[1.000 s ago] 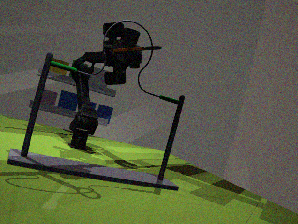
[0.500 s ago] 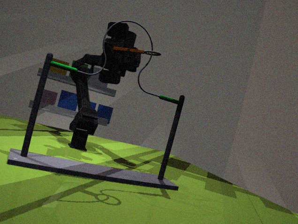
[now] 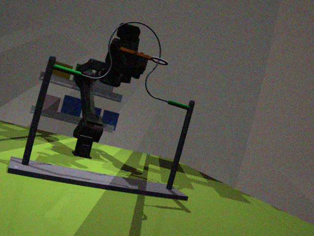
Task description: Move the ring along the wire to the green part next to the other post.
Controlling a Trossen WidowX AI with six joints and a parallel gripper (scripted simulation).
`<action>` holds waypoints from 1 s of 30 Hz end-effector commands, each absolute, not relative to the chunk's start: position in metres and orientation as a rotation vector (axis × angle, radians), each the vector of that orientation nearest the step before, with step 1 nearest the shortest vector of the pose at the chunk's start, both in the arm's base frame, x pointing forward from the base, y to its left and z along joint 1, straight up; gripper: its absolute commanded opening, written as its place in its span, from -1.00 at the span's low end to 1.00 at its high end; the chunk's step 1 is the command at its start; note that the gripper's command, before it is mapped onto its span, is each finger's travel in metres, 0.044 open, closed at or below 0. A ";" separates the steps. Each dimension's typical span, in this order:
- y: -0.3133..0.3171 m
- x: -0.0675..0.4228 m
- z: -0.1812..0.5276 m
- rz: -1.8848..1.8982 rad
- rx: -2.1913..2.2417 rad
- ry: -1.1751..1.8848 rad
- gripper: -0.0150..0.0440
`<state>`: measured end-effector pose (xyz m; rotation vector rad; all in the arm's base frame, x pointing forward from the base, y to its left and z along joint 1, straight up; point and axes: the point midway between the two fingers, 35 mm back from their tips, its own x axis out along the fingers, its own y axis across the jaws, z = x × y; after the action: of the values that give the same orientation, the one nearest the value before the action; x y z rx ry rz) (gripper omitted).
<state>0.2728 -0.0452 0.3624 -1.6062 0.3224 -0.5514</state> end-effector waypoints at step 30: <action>-0.046 0.271 0.371 -0.654 -1.953 0.224 -1.00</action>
<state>0.2716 -0.0449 0.3715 -1.9397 0.2290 -0.6467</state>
